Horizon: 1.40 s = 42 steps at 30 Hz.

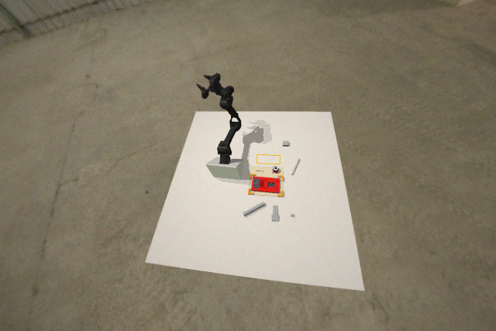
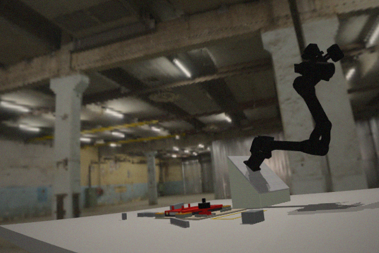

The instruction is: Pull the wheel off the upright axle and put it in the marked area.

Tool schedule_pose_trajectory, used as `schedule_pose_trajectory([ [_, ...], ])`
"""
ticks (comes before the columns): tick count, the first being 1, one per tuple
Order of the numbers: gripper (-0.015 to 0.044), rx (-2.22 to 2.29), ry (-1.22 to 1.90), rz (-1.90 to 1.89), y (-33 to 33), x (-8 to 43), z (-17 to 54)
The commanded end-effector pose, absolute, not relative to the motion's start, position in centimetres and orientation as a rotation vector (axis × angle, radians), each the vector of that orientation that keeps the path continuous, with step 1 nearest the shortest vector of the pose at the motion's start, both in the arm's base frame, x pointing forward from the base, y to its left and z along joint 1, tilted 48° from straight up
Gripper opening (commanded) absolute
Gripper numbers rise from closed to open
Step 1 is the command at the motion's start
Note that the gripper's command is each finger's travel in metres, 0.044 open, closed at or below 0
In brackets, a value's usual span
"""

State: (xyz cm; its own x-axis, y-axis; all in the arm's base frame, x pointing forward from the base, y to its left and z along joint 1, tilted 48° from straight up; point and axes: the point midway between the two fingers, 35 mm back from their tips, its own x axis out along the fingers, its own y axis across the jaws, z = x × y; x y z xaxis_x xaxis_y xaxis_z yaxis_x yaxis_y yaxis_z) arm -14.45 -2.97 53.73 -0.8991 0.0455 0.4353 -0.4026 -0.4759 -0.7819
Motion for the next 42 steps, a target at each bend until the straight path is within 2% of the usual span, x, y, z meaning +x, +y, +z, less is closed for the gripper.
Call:
schedule_pose_trajectory([
  [1,0.0374,0.53,-1.433,2.438,-3.1,-14.5,53.7],
  [4,0.03,0.617,-1.431,2.481,-5.2,-14.4,54.0],
  [22,0.03,1.259,-1.425,2.87,-21.0,-10.3,52.9],
  [42,0.03,1.834,-1.513,3.379,-33.8,2.3,45.9],
])
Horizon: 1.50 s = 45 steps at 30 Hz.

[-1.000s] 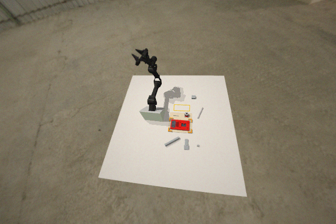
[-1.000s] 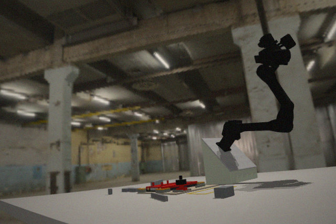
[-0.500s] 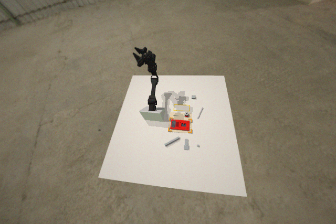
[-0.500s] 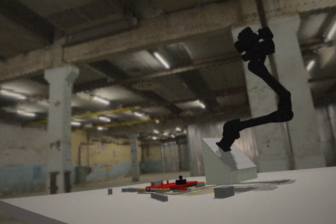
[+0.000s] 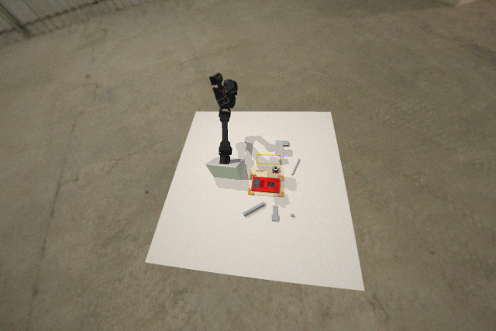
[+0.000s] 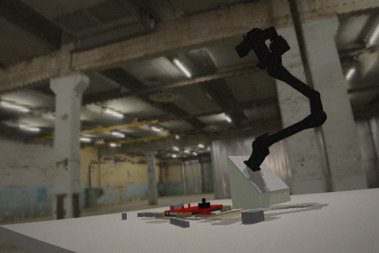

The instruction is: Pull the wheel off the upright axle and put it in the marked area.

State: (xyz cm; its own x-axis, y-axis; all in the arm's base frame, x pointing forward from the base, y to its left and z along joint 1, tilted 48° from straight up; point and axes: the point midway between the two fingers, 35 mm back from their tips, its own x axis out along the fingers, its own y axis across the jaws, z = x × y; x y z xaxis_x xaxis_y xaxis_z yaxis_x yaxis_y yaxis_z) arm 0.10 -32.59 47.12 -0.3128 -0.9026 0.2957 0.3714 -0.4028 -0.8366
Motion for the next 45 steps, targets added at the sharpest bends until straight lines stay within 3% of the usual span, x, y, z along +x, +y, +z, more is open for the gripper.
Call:
schedule_pose_trajectory([
  [1,0.03,-0.944,0.774,-1.74,-34.0,2.9,45.5],
  [24,0.03,-0.512,0.564,-1.164,-37.2,19.0,33.8],
  [45,0.03,0.231,0.623,-0.644,-29.6,32.6,20.0],
])
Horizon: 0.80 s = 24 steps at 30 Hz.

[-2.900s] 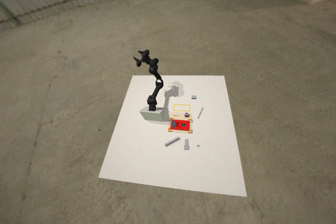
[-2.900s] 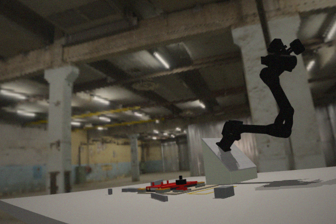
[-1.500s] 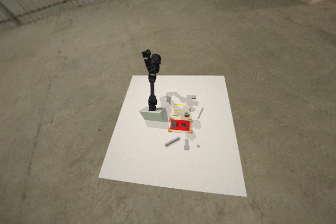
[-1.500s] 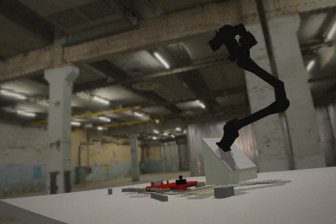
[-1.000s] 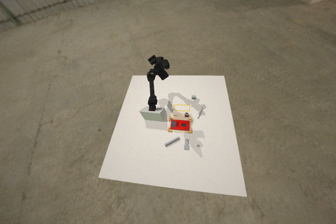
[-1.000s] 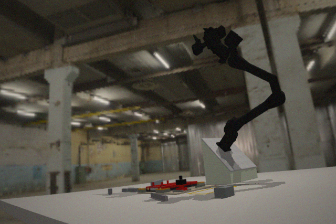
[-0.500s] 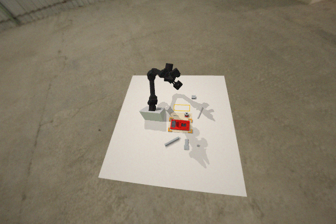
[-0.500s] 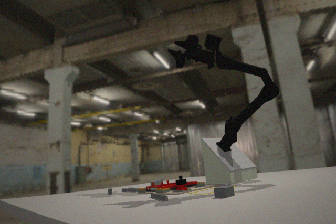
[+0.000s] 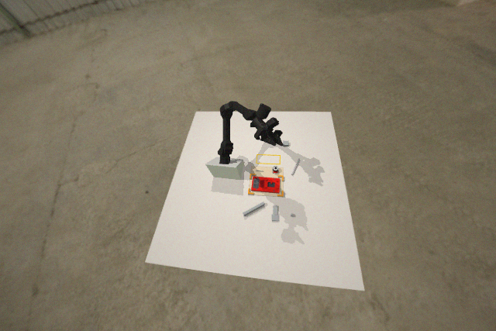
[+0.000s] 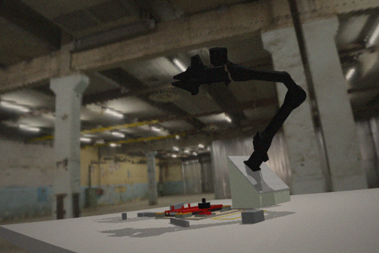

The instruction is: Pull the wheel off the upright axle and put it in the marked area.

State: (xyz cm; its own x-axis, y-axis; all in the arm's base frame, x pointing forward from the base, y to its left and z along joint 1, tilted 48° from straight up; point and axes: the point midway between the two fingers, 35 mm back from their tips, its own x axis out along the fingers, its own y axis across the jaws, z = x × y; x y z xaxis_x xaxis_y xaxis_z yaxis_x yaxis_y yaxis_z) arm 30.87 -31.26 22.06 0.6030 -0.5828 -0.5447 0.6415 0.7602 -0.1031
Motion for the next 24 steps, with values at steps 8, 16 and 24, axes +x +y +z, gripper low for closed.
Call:
schedule_pose_trajectory([
  [8,0.03,0.576,0.738,-0.502,-24.1,35.8,15.0],
  [16,0.03,0.923,0.911,-0.413,-17.7,37.5,10.7],
  [24,0.03,1.255,1.137,-0.394,-10.9,37.9,7.3],
])
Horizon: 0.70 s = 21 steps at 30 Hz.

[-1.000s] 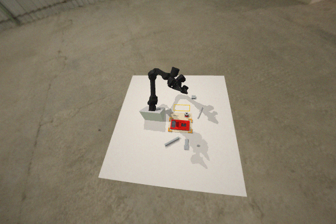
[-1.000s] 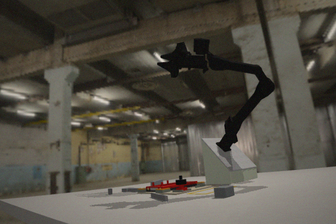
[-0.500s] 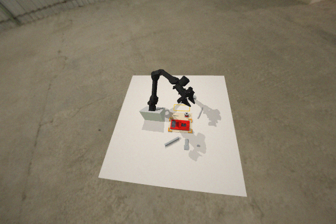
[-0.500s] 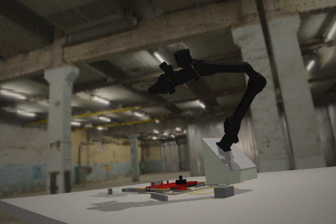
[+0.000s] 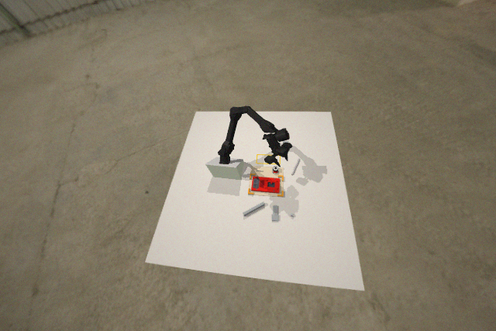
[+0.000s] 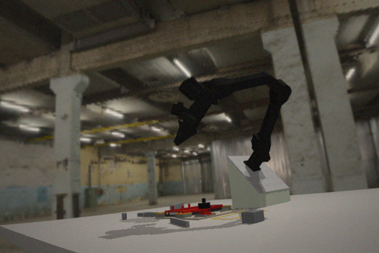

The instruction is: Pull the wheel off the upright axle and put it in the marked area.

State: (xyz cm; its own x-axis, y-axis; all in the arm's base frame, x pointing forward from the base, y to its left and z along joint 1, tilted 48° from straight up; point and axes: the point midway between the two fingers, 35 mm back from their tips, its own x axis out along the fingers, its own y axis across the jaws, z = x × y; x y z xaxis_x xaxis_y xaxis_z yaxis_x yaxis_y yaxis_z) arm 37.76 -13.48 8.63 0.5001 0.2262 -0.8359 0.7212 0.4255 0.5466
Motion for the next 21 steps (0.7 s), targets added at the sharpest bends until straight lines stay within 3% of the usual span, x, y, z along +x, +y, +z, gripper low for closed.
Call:
schedule_pose_trajectory([
  [1,0.03,1.307,1.173,-0.399,-9.9,37.8,6.9],
  [13,0.03,1.864,1.648,-0.642,0.5,36.0,3.9],
  [21,0.03,1.889,1.675,-0.666,1.0,35.9,3.8],
])
